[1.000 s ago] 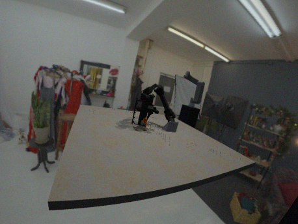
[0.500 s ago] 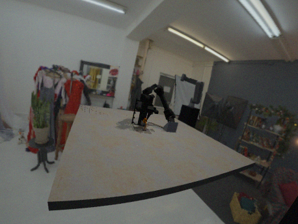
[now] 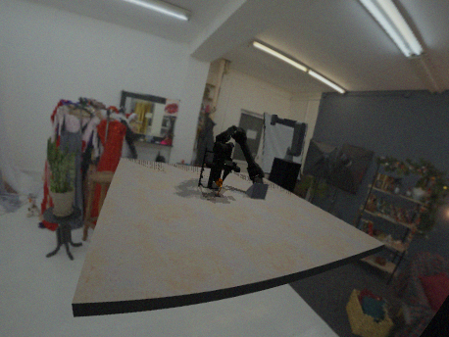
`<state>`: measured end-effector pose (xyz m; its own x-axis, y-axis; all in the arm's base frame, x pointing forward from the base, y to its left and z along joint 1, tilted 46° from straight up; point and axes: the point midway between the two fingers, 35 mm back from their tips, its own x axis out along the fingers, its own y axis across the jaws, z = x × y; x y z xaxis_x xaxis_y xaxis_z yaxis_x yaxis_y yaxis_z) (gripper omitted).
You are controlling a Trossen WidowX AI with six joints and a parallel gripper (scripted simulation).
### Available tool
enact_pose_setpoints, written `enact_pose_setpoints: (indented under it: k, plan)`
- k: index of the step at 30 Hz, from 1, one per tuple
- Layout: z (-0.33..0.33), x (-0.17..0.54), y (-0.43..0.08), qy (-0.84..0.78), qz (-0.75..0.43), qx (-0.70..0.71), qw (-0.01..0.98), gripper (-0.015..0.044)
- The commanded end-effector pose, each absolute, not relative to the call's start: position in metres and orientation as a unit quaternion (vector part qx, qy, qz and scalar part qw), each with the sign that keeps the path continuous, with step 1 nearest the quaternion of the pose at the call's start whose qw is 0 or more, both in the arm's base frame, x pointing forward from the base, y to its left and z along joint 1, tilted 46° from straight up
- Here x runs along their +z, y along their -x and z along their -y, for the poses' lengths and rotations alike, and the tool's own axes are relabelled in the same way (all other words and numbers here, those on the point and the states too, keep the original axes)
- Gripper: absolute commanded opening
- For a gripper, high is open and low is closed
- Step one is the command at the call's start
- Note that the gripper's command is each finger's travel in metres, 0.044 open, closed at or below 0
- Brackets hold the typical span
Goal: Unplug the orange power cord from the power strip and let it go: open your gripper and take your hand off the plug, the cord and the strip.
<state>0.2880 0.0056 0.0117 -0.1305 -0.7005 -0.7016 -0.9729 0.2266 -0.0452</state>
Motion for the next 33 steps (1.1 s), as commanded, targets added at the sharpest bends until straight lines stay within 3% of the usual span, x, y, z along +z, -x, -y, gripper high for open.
enact_pose_setpoints:
  k: [1,14,19,33]
  plan:
    - [-0.004,0.013,-0.288,0.581,-0.719,0.218,0.312,0.0105]
    - [-0.02,0.002,-0.294,0.581,-0.718,0.219,0.313,0.044]
    - [-0.053,-0.021,-0.301,0.581,-0.718,0.219,0.314,0.044]
    - [-0.053,-0.021,-0.301,0.581,-0.718,0.219,0.314,0.044]
